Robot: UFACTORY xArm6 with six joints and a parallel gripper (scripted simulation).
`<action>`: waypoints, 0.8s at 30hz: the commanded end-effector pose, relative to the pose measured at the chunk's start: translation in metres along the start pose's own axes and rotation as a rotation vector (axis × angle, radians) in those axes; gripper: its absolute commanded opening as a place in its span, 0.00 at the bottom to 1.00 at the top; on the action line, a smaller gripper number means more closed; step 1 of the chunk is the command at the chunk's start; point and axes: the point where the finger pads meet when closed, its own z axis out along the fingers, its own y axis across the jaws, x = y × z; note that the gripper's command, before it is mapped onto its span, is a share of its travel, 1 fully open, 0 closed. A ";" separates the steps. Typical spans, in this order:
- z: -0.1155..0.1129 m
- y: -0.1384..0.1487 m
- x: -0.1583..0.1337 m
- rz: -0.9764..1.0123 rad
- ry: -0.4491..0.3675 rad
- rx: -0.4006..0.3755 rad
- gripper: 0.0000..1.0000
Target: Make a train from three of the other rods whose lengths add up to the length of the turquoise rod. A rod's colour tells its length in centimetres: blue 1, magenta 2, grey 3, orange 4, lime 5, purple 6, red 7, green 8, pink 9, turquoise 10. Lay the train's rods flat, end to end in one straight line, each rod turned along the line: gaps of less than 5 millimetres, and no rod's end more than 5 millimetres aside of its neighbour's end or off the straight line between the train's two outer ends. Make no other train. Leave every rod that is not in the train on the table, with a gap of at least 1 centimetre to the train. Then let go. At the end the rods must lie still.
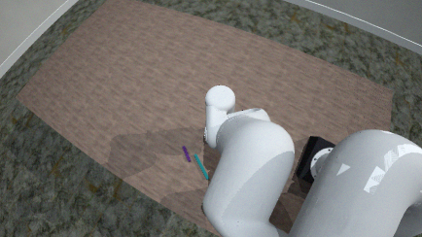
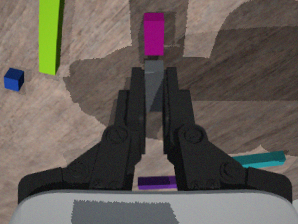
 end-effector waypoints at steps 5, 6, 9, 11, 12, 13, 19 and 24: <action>0.003 -0.001 -0.001 0.000 -0.002 0.002 0.04; 0.004 -0.001 -0.001 0.000 -0.002 0.002 0.04; 0.007 -0.001 -0.001 0.000 -0.002 0.002 0.04; 0.008 -0.001 -0.001 0.000 -0.002 0.002 0.04; 0.009 -0.001 -0.001 0.000 -0.002 0.002 0.04; 0.009 -0.001 -0.001 0.000 -0.002 0.002 0.04; 0.010 -0.001 -0.001 0.000 -0.002 0.002 0.04; 0.010 -0.001 -0.001 0.000 -0.002 0.002 0.04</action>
